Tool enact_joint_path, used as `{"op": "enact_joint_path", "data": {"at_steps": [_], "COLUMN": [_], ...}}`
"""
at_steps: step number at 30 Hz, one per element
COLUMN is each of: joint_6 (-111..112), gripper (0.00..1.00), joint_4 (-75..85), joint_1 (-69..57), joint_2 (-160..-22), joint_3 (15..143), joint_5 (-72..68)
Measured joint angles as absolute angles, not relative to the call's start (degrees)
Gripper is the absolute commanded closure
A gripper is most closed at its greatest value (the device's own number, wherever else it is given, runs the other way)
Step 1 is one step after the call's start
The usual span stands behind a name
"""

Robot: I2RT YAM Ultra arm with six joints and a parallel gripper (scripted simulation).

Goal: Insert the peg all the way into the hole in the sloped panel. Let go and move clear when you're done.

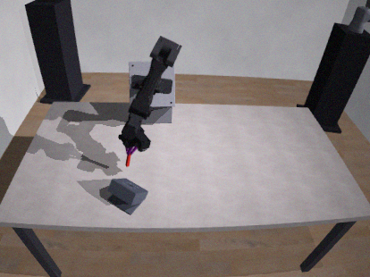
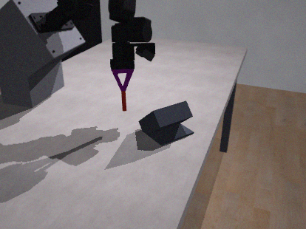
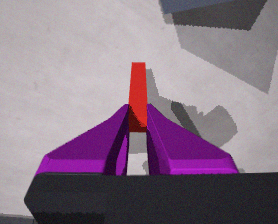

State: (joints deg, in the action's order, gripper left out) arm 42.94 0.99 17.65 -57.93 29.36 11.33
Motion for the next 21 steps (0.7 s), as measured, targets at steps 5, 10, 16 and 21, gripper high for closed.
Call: {"op": "enact_joint_path", "data": {"at_steps": [5, 10, 16, 21], "joint_6": [43.66, 44.42, 45.15, 45.91], "gripper": [1.0, 1.0, 1.0, 1.0], "joint_4": [-0.3, -1.19, 2.48, 3.09], "joint_1": [15.77, 13.98, 13.47, 11.55], "joint_2": [-57.23, -56.69, -56.75, -55.48], "joint_3": [28.38, 27.55, 24.51, 23.27], "joint_5": [9.23, 6.48, 0.73, -1.26]}}
